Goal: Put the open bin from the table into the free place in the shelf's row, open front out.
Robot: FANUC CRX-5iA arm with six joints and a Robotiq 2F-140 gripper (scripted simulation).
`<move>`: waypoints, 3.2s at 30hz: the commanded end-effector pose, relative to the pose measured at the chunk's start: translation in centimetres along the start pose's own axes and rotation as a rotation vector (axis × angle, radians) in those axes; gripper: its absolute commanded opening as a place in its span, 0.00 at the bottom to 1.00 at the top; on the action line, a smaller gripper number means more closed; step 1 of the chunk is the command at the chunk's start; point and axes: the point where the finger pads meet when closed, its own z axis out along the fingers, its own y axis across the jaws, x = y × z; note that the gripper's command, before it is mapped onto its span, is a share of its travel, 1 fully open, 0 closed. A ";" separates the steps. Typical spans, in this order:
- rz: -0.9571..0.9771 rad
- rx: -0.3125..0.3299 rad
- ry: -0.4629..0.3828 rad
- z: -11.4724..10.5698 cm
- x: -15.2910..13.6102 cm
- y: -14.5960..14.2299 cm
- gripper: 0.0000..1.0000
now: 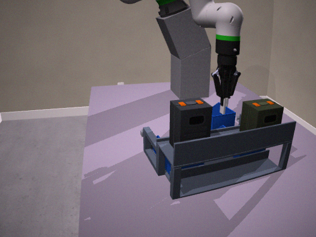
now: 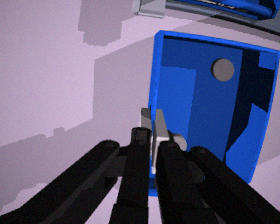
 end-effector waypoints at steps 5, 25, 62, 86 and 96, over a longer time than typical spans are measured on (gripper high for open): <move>0.000 0.000 0.000 -0.7 0.0 0.0 0.00; 0.000 0.000 0.000 -2.7 0.0 0.0 0.00; 0.000 0.000 0.000 -3.4 0.0 0.0 0.00; 0.000 0.000 0.000 -3.4 0.0 0.0 0.00; 0.003 0.000 0.000 -3.4 -0.1 0.7 0.00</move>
